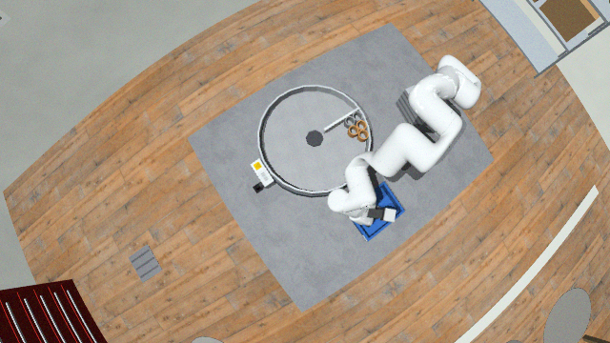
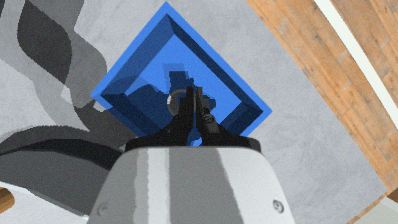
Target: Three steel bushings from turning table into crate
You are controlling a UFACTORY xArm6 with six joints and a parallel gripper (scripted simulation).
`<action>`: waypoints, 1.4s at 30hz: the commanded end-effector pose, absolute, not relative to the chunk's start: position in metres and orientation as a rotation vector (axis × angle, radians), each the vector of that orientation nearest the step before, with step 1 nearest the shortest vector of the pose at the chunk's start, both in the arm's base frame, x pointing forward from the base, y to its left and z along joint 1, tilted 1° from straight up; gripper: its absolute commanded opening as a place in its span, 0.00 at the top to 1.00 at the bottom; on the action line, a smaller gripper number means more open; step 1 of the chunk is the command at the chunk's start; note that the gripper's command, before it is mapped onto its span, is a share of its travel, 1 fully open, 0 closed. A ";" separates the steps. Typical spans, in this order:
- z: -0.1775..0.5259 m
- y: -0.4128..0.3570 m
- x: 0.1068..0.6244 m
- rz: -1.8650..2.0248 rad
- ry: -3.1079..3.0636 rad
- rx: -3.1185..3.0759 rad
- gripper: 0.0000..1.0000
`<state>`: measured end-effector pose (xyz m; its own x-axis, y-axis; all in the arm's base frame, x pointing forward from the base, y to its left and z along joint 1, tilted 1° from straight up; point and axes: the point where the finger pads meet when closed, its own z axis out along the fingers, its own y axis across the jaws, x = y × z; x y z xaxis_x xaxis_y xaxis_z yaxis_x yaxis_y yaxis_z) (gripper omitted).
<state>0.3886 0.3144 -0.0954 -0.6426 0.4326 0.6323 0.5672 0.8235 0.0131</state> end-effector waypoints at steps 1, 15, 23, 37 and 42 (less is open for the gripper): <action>-0.095 0.315 0.390 -0.282 -2.370 -0.730 1.00; -0.096 0.315 0.390 -0.282 -2.370 -0.730 1.00; -0.096 0.315 0.390 -0.282 -2.370 -0.730 0.89; -0.096 0.315 0.390 -0.282 -2.370 -0.730 0.89; -0.096 0.315 0.390 -0.282 -2.370 -0.730 0.89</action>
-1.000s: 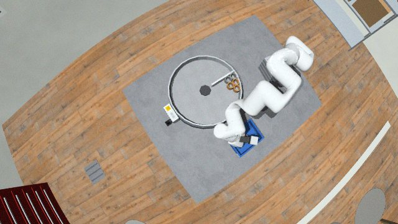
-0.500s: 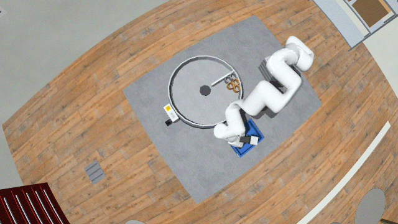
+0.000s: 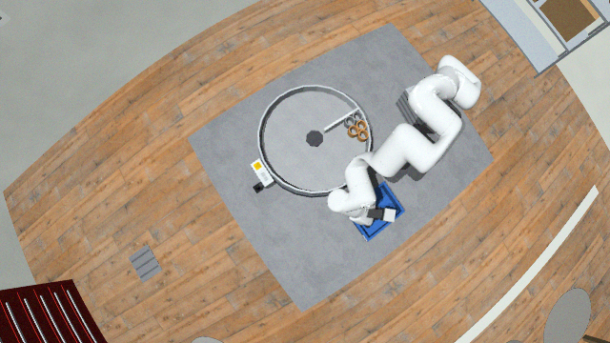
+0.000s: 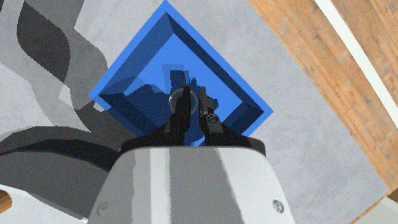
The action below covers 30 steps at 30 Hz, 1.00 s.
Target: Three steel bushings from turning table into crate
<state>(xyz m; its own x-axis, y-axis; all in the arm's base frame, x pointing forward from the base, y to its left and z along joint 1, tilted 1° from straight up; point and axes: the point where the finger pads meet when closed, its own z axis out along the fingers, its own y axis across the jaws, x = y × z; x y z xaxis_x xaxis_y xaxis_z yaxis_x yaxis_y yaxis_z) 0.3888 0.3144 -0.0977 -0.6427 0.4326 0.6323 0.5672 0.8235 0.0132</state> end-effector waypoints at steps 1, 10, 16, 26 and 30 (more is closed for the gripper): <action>-0.096 0.315 0.390 -0.282 -2.370 -0.730 0.89; -0.096 0.315 0.390 -0.282 -2.370 -0.730 0.89; -0.096 0.315 0.390 -0.282 -2.370 -0.730 0.89; -0.073 0.315 0.390 -0.282 -2.370 -0.730 0.89; -0.059 0.315 0.390 -0.282 -2.370 -0.730 0.89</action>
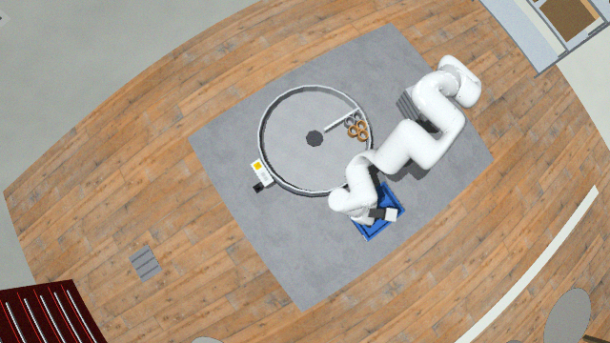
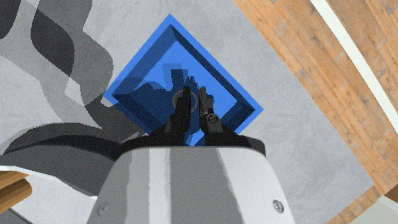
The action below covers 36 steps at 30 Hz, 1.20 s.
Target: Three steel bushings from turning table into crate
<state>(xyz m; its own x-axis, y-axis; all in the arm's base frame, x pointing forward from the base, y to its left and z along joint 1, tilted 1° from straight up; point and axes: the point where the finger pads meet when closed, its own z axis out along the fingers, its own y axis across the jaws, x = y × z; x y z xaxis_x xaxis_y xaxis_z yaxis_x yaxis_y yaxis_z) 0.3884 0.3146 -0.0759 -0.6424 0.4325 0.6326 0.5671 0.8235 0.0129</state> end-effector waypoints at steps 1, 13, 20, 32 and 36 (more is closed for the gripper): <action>-0.059 0.315 0.390 -0.282 -2.370 -0.730 0.89; -0.016 0.315 0.389 -0.282 -2.370 -0.730 0.89; -0.014 0.315 0.389 -0.282 -2.370 -0.730 0.89; -0.014 0.315 0.389 -0.282 -2.370 -0.730 0.89; -0.014 0.315 0.389 -0.282 -2.370 -0.730 0.89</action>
